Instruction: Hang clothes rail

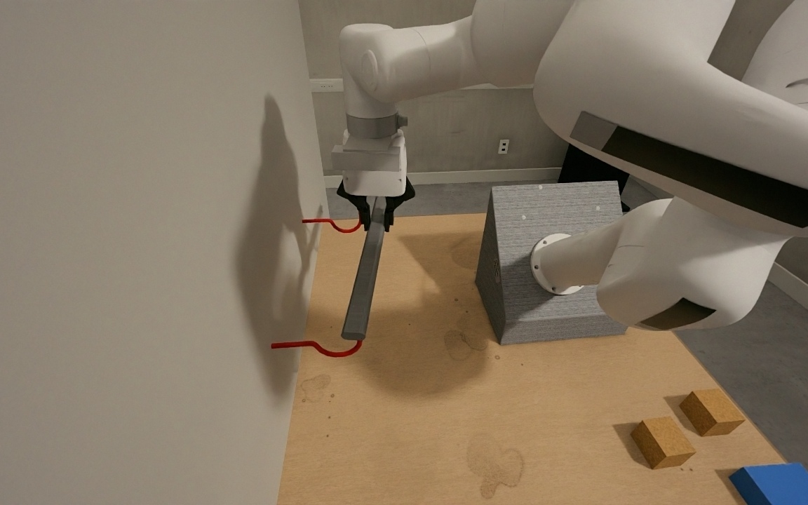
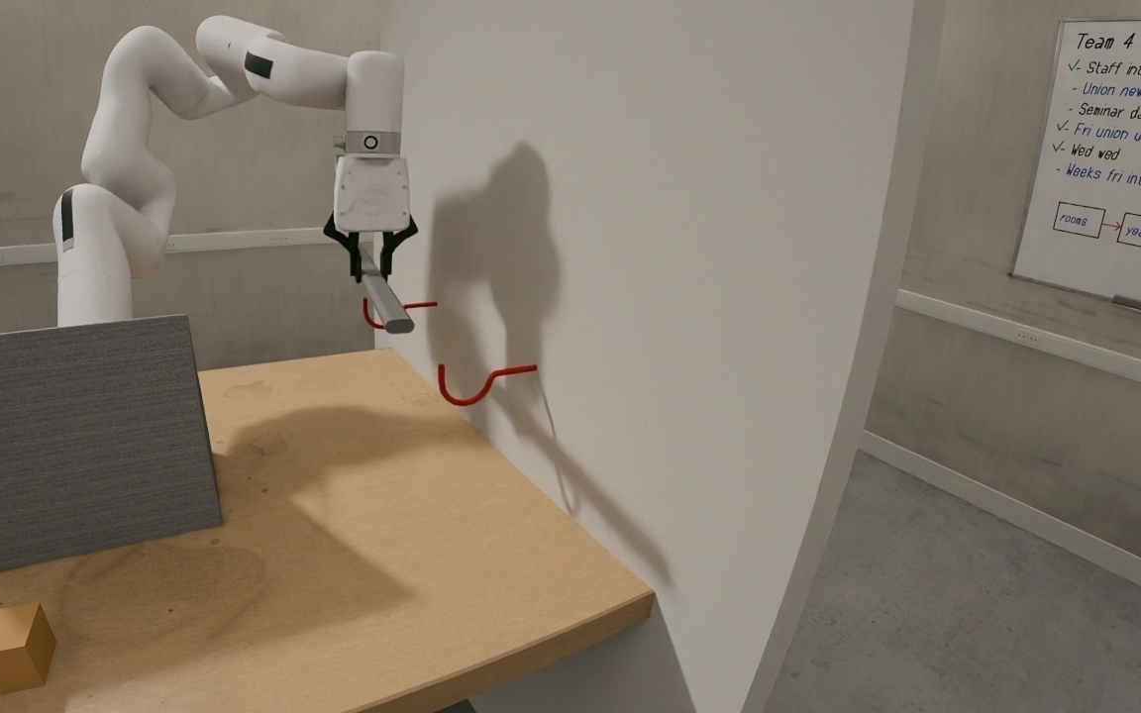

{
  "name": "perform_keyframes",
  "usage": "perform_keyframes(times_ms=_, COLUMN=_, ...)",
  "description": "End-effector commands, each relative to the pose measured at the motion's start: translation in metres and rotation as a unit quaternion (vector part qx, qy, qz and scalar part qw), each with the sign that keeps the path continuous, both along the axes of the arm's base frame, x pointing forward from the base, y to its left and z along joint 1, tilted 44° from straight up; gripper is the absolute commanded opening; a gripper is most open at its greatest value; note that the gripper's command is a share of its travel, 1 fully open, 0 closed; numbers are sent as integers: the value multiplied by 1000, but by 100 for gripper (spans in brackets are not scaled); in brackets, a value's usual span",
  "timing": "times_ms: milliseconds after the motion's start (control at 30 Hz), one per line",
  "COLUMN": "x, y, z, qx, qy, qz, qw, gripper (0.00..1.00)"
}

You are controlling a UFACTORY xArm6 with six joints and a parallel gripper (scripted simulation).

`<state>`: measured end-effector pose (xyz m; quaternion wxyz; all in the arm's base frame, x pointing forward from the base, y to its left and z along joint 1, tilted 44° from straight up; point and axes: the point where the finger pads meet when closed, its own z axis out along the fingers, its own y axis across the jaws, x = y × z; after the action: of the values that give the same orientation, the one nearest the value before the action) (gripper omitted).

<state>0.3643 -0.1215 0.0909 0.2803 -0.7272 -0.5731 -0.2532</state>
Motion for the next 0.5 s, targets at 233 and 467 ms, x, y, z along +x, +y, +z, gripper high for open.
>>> perform_keyframes(times_ms=233, x=1, y=-1, z=1, qx=-2, qy=-18, qz=17, qw=1000, gripper=0)
perform_keyframes(times_ms=467, x=1, y=-1, z=1, qx=-3, qy=-30, qz=29, qw=999, gripper=0)
